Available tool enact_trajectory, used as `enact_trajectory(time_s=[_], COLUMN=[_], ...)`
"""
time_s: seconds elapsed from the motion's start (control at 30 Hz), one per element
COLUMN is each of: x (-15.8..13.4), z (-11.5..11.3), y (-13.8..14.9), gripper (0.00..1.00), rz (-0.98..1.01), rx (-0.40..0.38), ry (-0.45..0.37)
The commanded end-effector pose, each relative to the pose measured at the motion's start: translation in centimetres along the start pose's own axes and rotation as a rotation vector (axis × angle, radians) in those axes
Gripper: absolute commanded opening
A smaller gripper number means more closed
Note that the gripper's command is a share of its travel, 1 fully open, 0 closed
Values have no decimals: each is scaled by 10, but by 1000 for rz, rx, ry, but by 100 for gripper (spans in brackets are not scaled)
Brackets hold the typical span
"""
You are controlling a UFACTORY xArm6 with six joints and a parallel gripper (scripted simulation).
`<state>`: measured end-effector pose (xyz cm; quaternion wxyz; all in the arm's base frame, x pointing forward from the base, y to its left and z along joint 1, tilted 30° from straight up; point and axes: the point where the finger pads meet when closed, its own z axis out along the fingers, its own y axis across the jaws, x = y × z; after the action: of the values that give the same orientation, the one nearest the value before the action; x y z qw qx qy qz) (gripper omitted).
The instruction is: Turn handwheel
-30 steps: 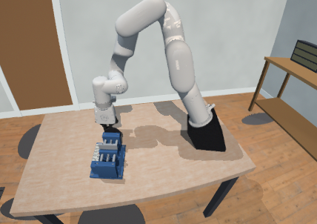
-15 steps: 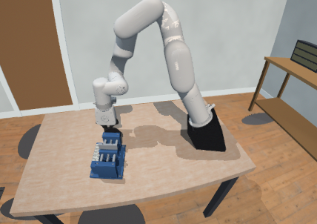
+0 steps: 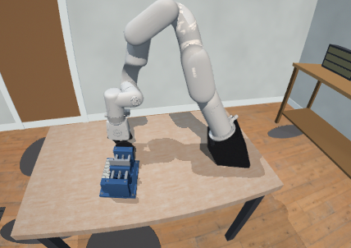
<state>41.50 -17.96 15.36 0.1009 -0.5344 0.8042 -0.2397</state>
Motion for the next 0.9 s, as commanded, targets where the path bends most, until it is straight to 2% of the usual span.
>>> enact_trajectory(time_s=[0.0,0.87], x=[0,0], z=[2,12], y=[2,21], gripper=[6,6], rz=[0,0], rx=[1,1], ry=[1,1])
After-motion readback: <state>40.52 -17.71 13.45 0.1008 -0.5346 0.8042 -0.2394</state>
